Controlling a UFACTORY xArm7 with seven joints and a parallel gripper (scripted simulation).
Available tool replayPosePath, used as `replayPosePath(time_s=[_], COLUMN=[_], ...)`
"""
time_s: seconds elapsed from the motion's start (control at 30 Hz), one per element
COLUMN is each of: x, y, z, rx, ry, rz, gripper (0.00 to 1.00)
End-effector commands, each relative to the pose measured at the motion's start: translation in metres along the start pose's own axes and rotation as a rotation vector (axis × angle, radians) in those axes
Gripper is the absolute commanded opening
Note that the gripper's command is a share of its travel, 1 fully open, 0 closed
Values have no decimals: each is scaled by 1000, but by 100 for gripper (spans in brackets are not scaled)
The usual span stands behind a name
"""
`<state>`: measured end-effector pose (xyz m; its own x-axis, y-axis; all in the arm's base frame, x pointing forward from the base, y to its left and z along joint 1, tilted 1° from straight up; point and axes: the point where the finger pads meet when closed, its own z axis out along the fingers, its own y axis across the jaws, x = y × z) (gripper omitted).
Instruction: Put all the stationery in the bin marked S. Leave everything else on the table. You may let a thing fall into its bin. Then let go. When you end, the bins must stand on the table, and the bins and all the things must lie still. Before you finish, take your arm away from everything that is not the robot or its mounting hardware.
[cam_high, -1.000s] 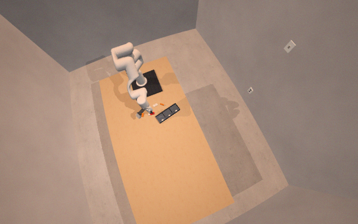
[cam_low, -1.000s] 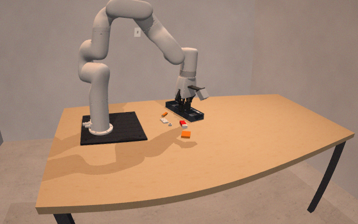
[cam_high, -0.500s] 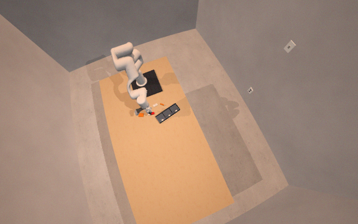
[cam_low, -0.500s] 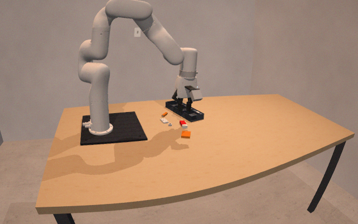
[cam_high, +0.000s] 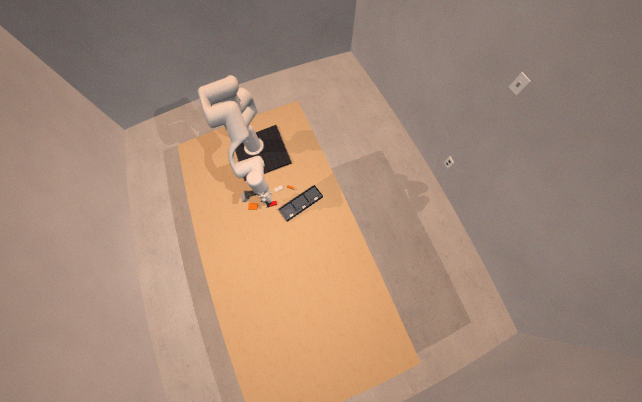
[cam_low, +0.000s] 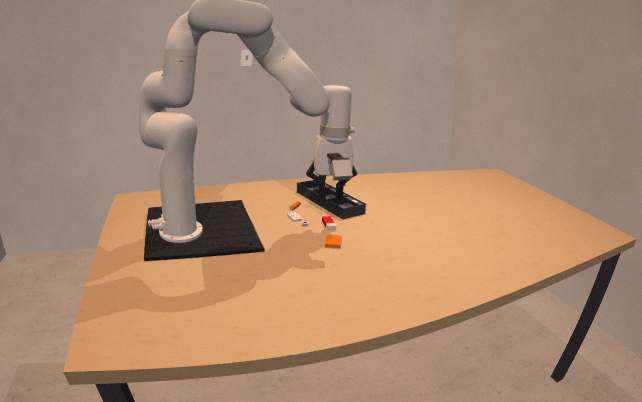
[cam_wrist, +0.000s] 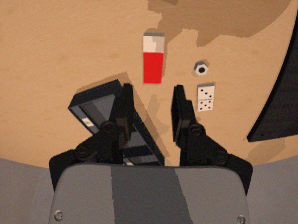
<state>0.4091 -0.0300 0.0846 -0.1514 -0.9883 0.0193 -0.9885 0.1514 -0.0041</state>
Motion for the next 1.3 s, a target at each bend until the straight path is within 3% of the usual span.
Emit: replayPosePath(time_s=[0.0, 0.83, 1.27], x=[0, 0, 0], y=[-1, -1, -2], z=[-1, -1, 51], rx=[6, 6, 6], ry=[5, 5, 5], rz=[7, 7, 8], gripper=[38, 38, 38])
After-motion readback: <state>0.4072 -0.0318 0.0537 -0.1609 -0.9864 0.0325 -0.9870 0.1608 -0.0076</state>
